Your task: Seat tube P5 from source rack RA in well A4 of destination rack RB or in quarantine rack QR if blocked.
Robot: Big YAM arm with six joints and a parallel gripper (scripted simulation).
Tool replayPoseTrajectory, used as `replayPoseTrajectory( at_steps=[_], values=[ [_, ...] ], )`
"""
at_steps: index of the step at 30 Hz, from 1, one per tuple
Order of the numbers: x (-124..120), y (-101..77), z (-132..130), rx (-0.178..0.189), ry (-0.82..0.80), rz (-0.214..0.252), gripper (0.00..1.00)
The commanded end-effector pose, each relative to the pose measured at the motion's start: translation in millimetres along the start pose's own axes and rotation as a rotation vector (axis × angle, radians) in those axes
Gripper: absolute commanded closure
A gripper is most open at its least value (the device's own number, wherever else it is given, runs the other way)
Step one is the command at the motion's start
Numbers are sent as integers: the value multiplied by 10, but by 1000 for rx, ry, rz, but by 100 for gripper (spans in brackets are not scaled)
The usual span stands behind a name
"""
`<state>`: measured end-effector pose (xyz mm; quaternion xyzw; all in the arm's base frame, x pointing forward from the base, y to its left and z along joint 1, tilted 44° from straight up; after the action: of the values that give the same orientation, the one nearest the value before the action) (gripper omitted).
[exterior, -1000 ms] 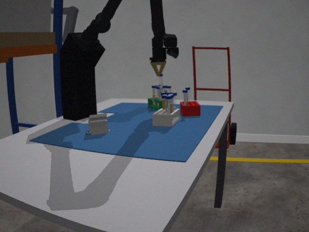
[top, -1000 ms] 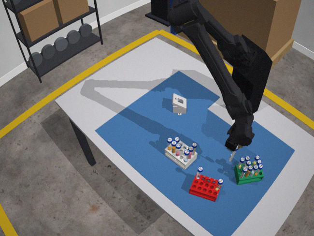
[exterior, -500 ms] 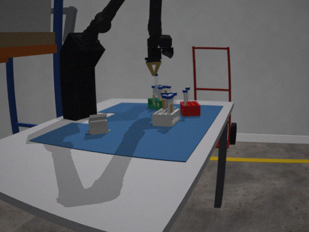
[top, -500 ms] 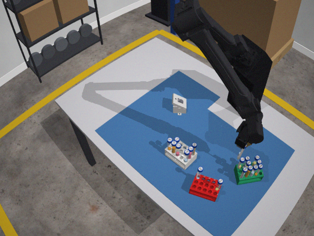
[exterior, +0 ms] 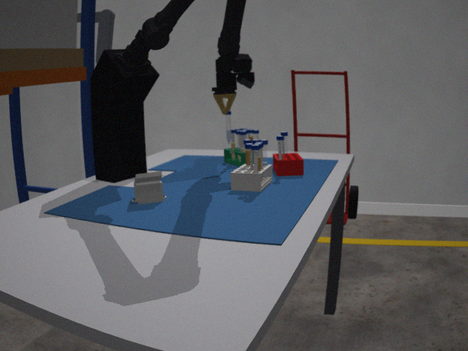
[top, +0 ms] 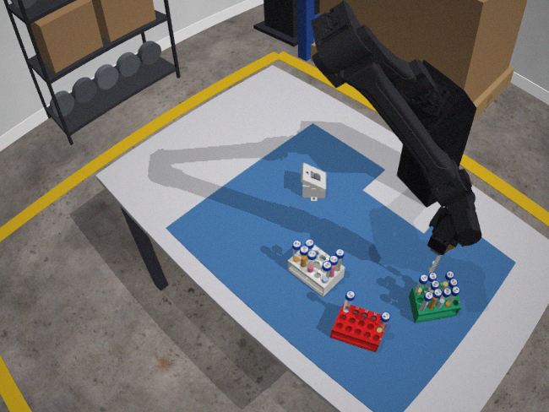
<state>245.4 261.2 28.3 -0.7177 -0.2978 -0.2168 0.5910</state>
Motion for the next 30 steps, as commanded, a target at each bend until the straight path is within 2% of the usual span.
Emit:
replayPoseTrajectory(
  at_steps=[1, 18, 20, 22, 26, 30],
  values=[
    [-105, -32, 131, 17, 15, -9, 100],
    [-517, -39, 424, 17, 13, -8, 100],
    [-507, -40, 438, 11, 4, 0, 100],
    [-330, -31, 404, 6, 50, -9, 100],
    [-349, -78, 511, 20, 27, -11, 100],
    [-336, -63, 530, 16, 22, -8, 100]
  ],
)
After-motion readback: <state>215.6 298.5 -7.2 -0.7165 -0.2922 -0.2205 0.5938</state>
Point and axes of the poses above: the point where the finger pads meet when closed, its own y axis out along the fingers, its own z axis across the jaws, x = y × z, the point moved 9 cm from there along -y, back along the fingers, and after that the axes turned 3 degrees about y, right-handed, at the moved point
